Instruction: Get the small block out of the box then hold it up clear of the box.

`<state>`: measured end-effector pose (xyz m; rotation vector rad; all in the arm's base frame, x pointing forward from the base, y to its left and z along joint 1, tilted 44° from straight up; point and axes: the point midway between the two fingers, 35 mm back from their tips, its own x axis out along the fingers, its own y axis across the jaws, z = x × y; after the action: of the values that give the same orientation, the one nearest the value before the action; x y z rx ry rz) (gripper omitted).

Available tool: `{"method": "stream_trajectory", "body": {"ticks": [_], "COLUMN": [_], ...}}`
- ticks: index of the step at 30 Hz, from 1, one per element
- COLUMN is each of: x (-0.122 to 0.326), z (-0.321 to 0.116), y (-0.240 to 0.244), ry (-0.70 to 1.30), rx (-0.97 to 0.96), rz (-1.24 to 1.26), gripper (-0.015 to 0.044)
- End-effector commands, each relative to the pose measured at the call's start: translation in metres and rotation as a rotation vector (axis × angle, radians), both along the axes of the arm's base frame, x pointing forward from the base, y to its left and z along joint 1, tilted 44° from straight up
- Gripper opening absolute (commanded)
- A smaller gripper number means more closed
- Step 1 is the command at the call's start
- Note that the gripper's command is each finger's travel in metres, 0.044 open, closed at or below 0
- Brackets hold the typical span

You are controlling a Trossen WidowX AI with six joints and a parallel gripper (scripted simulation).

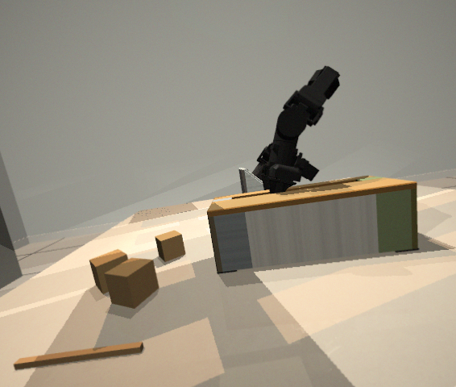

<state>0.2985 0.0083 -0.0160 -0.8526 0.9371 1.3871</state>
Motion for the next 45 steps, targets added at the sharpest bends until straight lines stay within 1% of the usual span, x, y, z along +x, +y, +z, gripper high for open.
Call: {"method": "stream_trajectory", "body": {"ticks": [1, 19, 23, 26, 29, 31, 35, 36, 37, 39, 40, 45], "x": [-0.004, -0.008, -0.008, -0.007, -0.007, -0.008, -0.007, -0.008, -0.008, -0.010, -0.011, -0.017], "z": [-0.010, -0.051, -0.053, -0.043, -0.017, -0.008, -0.010, -0.010, -0.011, -0.012, -0.013, -0.016], "y": [-0.008, -0.051, -0.053, -0.063, -0.086, -0.094, -0.094, -0.094, -0.095, -0.097, -0.098, -0.105], "ry": [0.011, 0.010, 0.010, 0.013, 0.018, 0.020, 0.010, 0.017, 0.036, 0.109, 0.150, 0.369], "rx": [-0.004, -0.008, -0.008, -0.007, -0.005, -0.004, -0.004, -0.003, 0.000, 0.011, 0.018, 0.060], "rz": [0.004, 0.004, 0.004, 0.002, -0.003, -0.004, -0.018, -0.035, -0.086, -0.272, -0.373, -0.874], "gripper": [0.0400, 0.0400, 0.0400, 0.0400, 0.0400, 0.0400, 0.0400, 0.0374, 0.0348, 0.0295, 0.0285, 0.0285]}}
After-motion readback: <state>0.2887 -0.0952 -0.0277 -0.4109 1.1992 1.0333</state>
